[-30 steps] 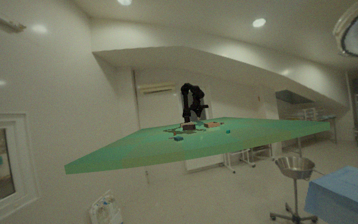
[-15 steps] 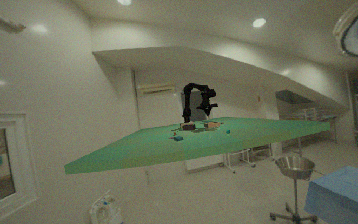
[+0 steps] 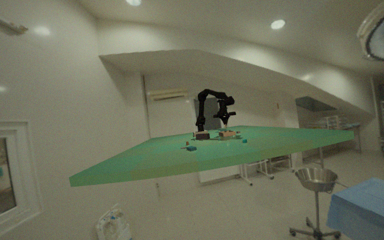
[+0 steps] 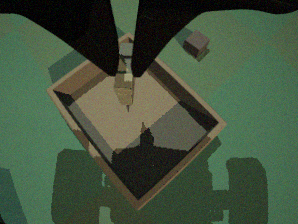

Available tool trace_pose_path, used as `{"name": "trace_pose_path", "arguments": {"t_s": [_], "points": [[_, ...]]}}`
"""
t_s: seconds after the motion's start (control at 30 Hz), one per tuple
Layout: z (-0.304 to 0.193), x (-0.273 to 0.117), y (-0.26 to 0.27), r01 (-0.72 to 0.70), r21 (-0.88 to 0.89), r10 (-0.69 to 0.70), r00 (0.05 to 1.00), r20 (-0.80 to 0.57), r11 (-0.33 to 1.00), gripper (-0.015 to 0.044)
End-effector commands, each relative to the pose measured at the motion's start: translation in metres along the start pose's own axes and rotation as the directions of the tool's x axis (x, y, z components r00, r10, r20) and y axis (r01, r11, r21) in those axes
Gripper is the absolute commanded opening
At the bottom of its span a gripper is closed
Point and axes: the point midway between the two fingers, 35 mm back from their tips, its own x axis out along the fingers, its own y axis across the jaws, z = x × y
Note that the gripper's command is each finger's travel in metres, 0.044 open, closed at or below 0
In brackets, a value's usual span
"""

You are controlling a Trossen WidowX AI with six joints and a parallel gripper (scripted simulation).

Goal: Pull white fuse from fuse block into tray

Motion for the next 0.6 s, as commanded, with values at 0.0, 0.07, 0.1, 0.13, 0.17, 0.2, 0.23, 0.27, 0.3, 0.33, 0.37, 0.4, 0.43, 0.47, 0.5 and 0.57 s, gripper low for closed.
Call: {"name": "trace_pose_path", "arguments": {"t_s": [0.0,0.07,0.1,0.13,0.17,0.2,0.23,0.27,0.3,0.33,0.37,0.4,0.43,0.47,0.5,0.57], "points": [[-0.001,0.007,0.000,0.001,0.004,-0.001,1.000,-0.002,1.000,0.0000],[-0.001,0.010,0.000,0.001,0.004,-0.001,1.000,-0.002,1.000,0.0000],[-0.001,0.012,0.000,0.001,0.004,-0.001,1.000,-0.002,1.000,0.0000],[-0.001,0.014,0.000,0.001,0.004,-0.001,1.000,-0.002,1.000,0.0000],[-0.001,0.015,0.000,0.001,0.004,-0.001,1.000,-0.002,1.000,0.0000],[-0.001,0.017,0.000,0.001,0.004,-0.001,1.000,-0.002,1.000,0.0000],[-0.001,0.018,0.000,0.001,0.004,-0.001,1.000,-0.002,1.000,0.0000],[-0.001,0.020,0.000,0.001,0.004,-0.001,1.000,-0.002,1.000,0.0000],[-0.001,0.022,0.000,0.001,0.004,-0.001,1.000,-0.002,1.000,0.0000],[-0.001,0.023,0.000,0.001,0.004,-0.001,1.000,-0.002,1.000,0.0000],[-0.001,0.025,0.000,0.001,0.004,-0.001,1.000,-0.002,1.000,0.0000],[-0.001,0.026,-0.001,0.001,0.004,-0.001,1.000,-0.002,1.000,0.0000],[-0.001,0.028,-0.001,0.001,0.004,-0.001,1.000,-0.002,1.000,0.0000],[-0.001,0.029,-0.001,0.001,0.004,-0.001,1.000,-0.002,1.000,0.0000],[-0.001,0.030,-0.001,0.001,0.004,-0.001,1.000,-0.002,1.000,0.0000],[0.000,0.027,-0.001,0.002,0.001,-0.002,1.000,-0.001,1.000,0.0026]]}}
